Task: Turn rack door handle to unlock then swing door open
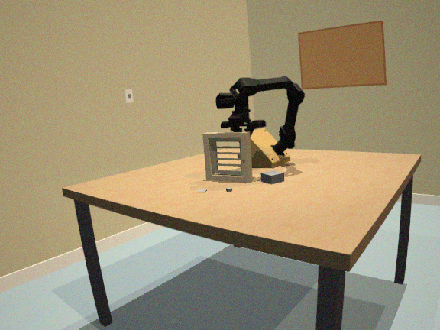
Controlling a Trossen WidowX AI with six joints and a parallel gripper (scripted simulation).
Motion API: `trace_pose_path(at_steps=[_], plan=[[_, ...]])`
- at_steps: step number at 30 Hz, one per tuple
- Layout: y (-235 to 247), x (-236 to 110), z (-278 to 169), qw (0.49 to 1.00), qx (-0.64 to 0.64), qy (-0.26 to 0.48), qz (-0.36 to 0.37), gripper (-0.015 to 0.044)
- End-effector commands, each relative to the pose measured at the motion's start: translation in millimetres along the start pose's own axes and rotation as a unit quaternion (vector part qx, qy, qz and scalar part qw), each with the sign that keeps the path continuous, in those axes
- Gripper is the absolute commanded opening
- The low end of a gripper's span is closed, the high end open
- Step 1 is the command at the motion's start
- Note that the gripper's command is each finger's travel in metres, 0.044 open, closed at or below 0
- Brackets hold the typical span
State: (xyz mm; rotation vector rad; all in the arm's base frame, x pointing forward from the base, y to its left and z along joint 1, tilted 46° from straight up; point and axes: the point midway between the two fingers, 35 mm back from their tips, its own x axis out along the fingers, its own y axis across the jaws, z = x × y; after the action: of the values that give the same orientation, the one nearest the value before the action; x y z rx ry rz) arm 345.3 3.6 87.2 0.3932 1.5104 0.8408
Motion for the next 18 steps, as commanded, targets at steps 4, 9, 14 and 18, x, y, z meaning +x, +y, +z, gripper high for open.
trace_pose_path(at_steps=[4, 9, 14, 18], plan=[[0.1, 0.6, -0.4, 1.0, 0.002, 0.001, 0.0, 0.0028], [0.1, 0.6, -0.4, 0.998, -0.059, 0.001, 0.001, 0.0028], [0.1, 0.6, -0.4, 0.983, -0.181, 0.001, 0.001, 0.0028], [0.1, 0.7, -0.4, 0.961, -0.277, 0.001, 0.001, 0.0028]])
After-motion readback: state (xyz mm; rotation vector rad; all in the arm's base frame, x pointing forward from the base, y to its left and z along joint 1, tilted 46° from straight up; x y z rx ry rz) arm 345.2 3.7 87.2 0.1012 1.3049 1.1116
